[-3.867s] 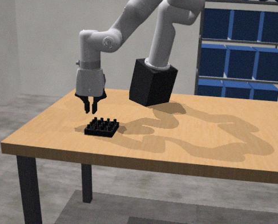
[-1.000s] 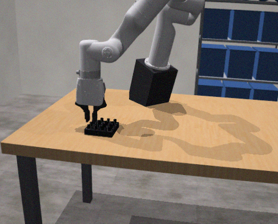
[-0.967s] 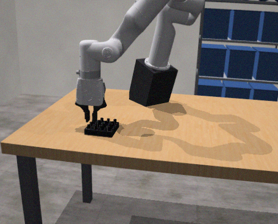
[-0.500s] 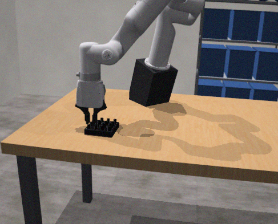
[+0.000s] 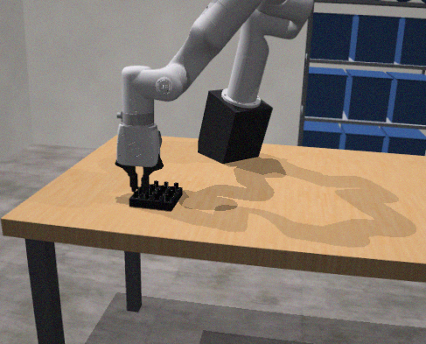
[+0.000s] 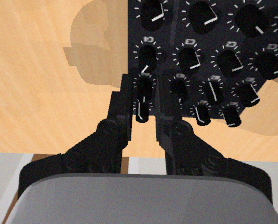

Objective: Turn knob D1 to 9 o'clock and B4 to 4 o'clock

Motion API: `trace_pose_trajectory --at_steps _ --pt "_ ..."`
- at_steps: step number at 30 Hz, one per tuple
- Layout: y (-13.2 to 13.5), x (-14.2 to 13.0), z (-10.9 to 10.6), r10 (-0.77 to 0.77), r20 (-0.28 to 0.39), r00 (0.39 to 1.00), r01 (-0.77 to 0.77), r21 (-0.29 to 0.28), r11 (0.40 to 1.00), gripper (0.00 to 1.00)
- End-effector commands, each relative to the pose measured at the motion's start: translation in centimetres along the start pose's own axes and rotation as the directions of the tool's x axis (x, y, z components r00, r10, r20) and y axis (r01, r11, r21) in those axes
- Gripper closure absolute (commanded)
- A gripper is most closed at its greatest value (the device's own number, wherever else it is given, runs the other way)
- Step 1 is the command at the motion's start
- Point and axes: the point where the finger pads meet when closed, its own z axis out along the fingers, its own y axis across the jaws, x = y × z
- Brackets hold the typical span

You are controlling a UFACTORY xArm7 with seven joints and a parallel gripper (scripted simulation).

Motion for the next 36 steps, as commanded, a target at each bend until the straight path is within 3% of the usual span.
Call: trace_pose_trajectory --at_steps 1,29,30,36 --pt "-0.12 -0.11 -0.13 0.001 0.003 1.000 -0.001 0.002 1.000 0.81" --pt "-0.12 -0.11 -0.13 0.001 0.003 1.000 -0.001 0.002 1.000 0.81" --pt "-0.12 -0.11 -0.13 0.001 0.003 1.000 -0.001 0.002 1.000 0.92" --pt "-0.12 -0.11 -0.13 0.001 0.003 1.000 -0.001 0.002 1.000 0.92"
